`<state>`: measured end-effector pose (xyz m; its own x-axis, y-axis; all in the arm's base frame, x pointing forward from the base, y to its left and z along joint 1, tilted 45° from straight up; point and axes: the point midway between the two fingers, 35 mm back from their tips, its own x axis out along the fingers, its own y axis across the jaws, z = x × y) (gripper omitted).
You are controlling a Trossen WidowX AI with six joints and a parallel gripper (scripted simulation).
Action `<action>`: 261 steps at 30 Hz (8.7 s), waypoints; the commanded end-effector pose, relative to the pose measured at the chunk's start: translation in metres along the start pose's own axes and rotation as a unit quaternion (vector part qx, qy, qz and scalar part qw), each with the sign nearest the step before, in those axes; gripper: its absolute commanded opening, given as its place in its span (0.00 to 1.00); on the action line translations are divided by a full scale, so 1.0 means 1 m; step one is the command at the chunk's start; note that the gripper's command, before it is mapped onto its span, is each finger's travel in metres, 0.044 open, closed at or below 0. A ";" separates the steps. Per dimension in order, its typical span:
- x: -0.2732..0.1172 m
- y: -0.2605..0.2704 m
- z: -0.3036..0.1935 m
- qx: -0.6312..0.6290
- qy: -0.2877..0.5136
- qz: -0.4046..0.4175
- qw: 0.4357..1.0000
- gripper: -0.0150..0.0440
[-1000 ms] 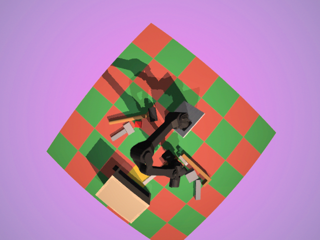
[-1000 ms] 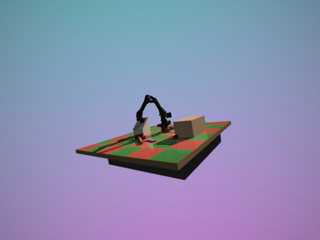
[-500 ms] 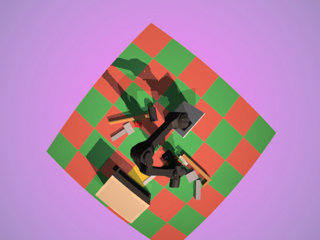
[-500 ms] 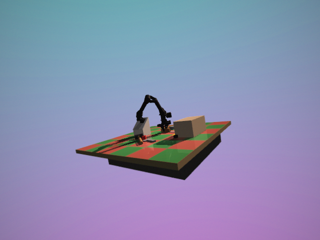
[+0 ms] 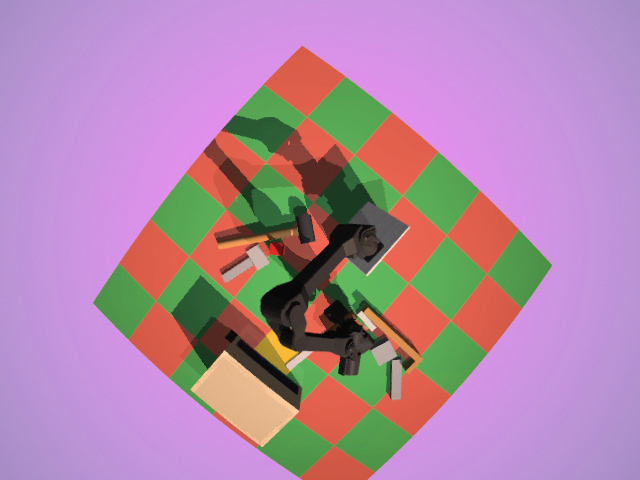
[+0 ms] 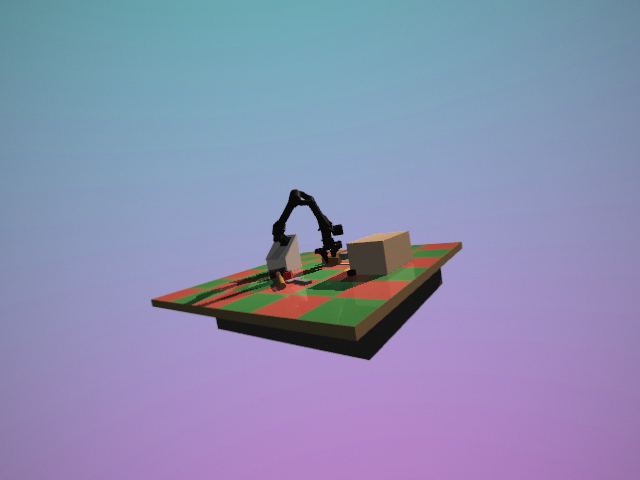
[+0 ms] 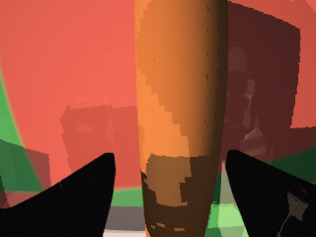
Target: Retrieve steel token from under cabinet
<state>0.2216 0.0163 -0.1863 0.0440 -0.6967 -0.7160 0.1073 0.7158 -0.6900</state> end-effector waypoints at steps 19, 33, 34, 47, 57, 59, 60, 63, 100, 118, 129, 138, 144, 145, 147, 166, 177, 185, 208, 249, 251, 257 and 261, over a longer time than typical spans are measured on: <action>0.001 0.000 0.000 0.000 0.000 0.001 1.000 0.26; 0.001 0.000 0.015 -0.001 -0.001 0.000 1.000 0.25; 0.001 0.000 0.016 -0.001 -0.001 0.000 1.000 0.25; 0.001 0.000 0.036 -0.001 -0.001 0.000 1.000 0.25; 0.001 0.000 0.051 -0.001 -0.001 0.000 1.000 0.25; 0.001 0.000 0.054 -0.001 -0.001 0.000 1.000 0.25; 0.001 0.000 0.055 -0.001 -0.001 0.000 1.000 0.25; 0.001 0.000 0.059 -0.001 -0.001 -0.001 1.000 0.25; 0.001 0.001 0.105 0.000 -0.002 -0.001 1.000 0.25; 0.001 0.002 0.125 0.000 -0.003 -0.001 1.000 0.25; 0.001 0.002 0.137 0.001 -0.003 -0.001 1.000 0.25; 0.001 0.002 0.146 0.001 -0.003 -0.001 1.000 0.25; 0.001 0.003 0.152 0.001 -0.003 -0.001 1.000 0.25; 0.001 0.003 0.153 0.001 -0.003 -0.001 1.000 0.25; 0.001 0.003 0.155 0.001 -0.003 -0.001 1.000 0.25; 0.000 0.002 0.173 0.001 -0.004 -0.001 1.000 0.25; 0.000 0.001 0.184 0.001 -0.004 -0.001 1.000 0.25; 0.000 0.001 0.186 0.002 -0.004 -0.001 1.000 0.25; 0.001 -0.011 0.186 0.001 -0.004 -0.002 1.000 0.25; 0.001 -0.039 0.182 0.001 -0.004 -0.002 1.000 0.25; 0.001 -0.039 0.180 0.001 -0.004 -0.002 1.000 0.25; 0.001 -0.039 0.174 0.001 -0.003 -0.002 1.000 0.25; 0.002 -0.038 0.170 0.001 -0.003 -0.002 1.000 0.25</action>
<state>0.3929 -0.0197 -0.1417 0.0525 -0.6958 -0.7164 0.1096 0.7170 -0.6884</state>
